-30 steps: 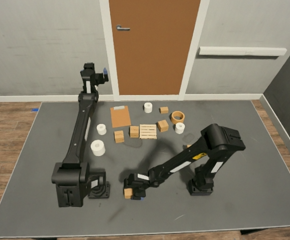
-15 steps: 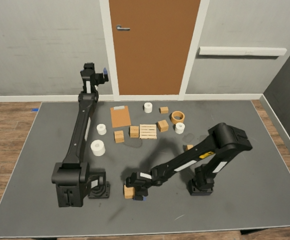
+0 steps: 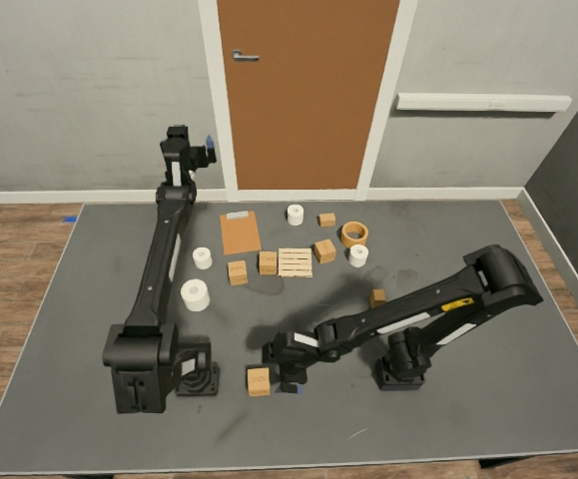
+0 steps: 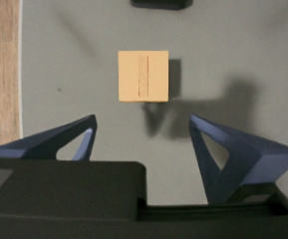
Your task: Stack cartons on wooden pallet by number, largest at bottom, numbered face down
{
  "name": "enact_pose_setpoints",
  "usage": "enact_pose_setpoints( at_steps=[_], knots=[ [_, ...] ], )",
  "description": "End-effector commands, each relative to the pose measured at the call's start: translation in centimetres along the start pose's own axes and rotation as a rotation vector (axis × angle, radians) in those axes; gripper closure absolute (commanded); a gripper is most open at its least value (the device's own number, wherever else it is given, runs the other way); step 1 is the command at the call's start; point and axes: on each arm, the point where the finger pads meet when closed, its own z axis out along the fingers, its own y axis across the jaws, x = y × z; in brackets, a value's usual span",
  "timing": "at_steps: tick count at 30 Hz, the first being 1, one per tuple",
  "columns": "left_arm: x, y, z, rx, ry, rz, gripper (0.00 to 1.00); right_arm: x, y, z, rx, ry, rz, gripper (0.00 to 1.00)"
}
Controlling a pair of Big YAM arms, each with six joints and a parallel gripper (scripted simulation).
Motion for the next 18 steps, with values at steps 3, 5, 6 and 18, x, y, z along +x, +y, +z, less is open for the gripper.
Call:
enact_pose_setpoints(
  at_steps=[3,5,6,18],
  knots=[
    [-3.2,0.1,-0.2,-0.003,-0.06,0.014,0.0,-2.5,-0.6,0.1,0.004,-0.012,0.015,0.11],
    [-3.2,0.1,-0.2,-0.003,-0.06,0.014,0.0,-2.9,-1.4,0.1,0.027,-0.024,0.038,0.17],
    [-3.2,0.1,-0.2,-0.003,-0.06,0.014,0.0,-3.1,-2.1,0.2,0.048,-0.031,0.051,0.17],
    [-3.2,0.1,-0.2,-0.003,-0.06,0.014,0.0,-3.2,-22.3,-3.3,0.63,-0.125,0.383,0.17]
  ],
)
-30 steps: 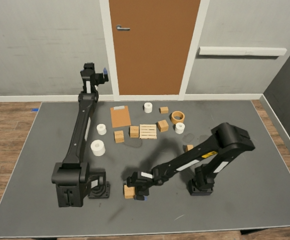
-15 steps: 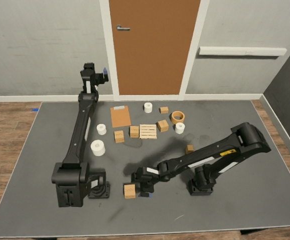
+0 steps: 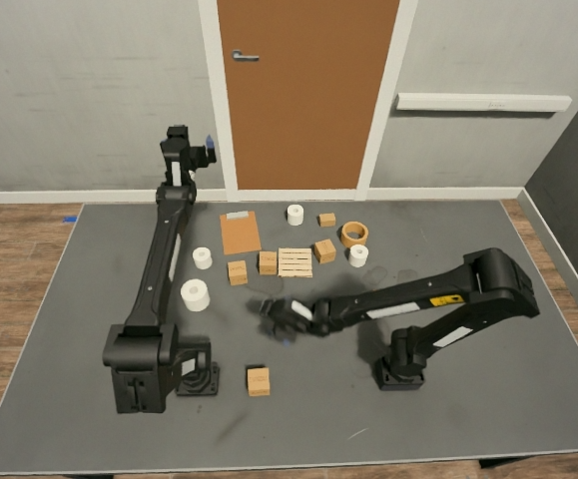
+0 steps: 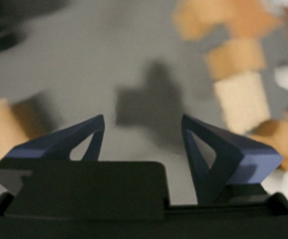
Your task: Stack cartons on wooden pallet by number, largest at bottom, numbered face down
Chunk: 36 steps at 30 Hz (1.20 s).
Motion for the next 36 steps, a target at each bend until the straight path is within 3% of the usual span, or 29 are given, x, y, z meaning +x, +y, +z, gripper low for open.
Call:
enact_pose_setpoints(
  at_steps=[1,6,9,12,17,22,26,36],
  knots=[
    [-3.2,0.1,-0.2,-0.003,-0.06,0.014,0.0,-4.4,-6.4,2.6,0.139,-0.057,0.168,0.17],
    [-3.2,0.1,-0.2,-0.003,-0.06,0.014,0.0,-1.8,-18.4,4.6,0.377,0.006,0.378,0.17],
    [-3.2,0.1,-0.2,-0.003,-0.06,0.014,0.0,1.7,-23.9,5.5,0.434,0.087,0.487,0.17],
    [-3.2,0.1,-0.2,-0.003,-0.06,0.014,0.0,2.8,-25.2,5.7,0.44,0.108,0.518,0.17],
    [-3.2,0.1,-0.2,-0.003,-0.06,0.014,0.0,7.8,-29.4,6.4,0.393,0.201,0.66,0.17],
    [-3.2,0.1,-0.2,-0.003,-0.06,0.014,0.0,10.2,-30.7,6.9,0.304,0.229,0.757,0.17],
    [-3.2,0.1,-0.2,-0.003,-0.06,0.014,0.0,11.0,-30.8,7.0,0.243,0.233,0.801,0.17],
    [-3.2,0.1,-0.2,-0.003,-0.06,0.014,0.0,11.2,-30.7,7.2,0.197,0.23,0.824,0.17]
  ],
)
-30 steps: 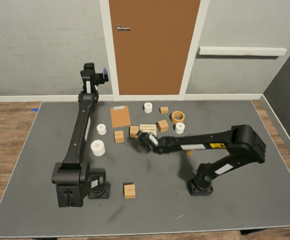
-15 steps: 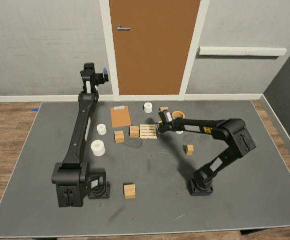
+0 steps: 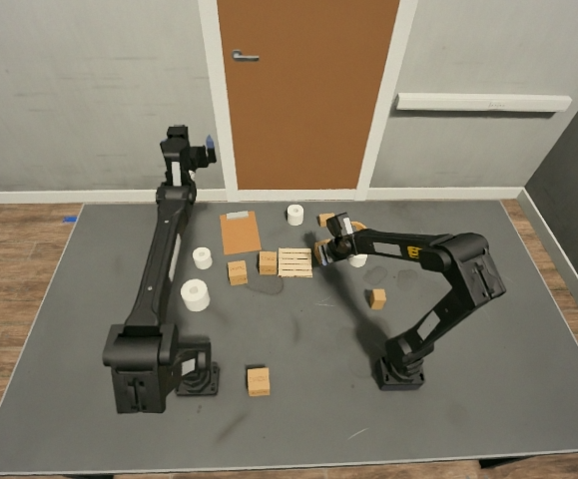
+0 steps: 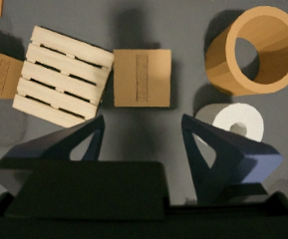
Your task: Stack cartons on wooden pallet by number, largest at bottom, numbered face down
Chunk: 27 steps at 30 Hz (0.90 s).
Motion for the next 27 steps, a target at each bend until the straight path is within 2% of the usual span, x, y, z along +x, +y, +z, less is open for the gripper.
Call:
enact_pose_setpoints(
  at_steps=[1,9,18,27],
  knots=[
    [-3.2,0.1,-0.2,-0.003,-0.06,0.014,0.0,-2.4,0.3,-0.1,-0.005,-0.019,0.012,0.17],
    [-3.2,0.1,-0.2,-0.003,-0.06,0.014,0.0,-2.4,0.2,-0.1,-0.005,-0.019,0.012,0.17],
    [-3.2,0.1,-0.2,-0.003,-0.06,0.014,0.0,-4.1,0.4,1.3,-0.006,-0.041,0.013,0.17],
    [-3.2,0.1,-0.2,-0.003,-0.06,0.014,0.0,-4.1,0.5,2.3,-0.006,-0.041,0.01,0.17]
  ],
)
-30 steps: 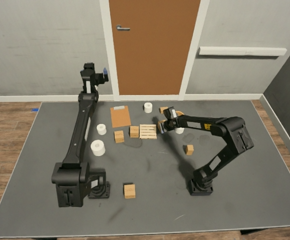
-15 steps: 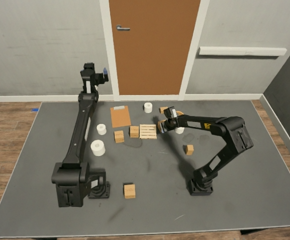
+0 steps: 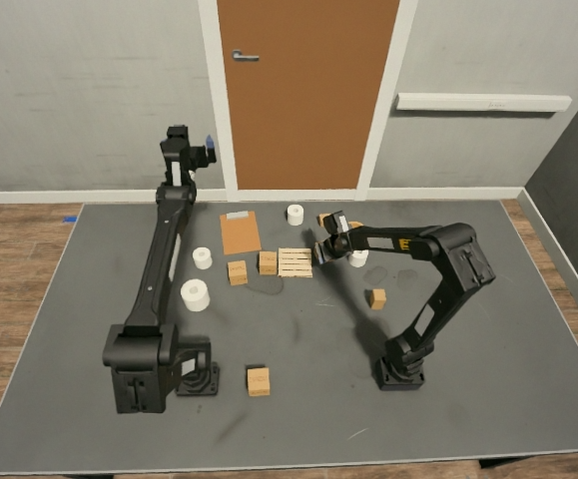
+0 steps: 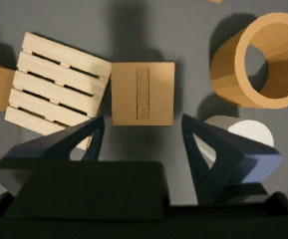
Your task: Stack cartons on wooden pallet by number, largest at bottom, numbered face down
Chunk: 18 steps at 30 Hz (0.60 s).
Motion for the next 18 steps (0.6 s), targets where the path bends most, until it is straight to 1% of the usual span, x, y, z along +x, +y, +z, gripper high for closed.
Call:
enact_pose_setpoints(
  at_steps=[1,18],
  knots=[
    [-3.2,0.1,-0.2,-0.003,-0.06,0.014,0.0,-3.3,0.3,0.3,-0.008,-0.06,0.003,0.17],
    [-3.2,0.1,-0.2,-0.003,-0.06,0.014,0.0,-3.4,0.1,2.6,-0.005,-0.06,0.006,0.17]
  ],
)
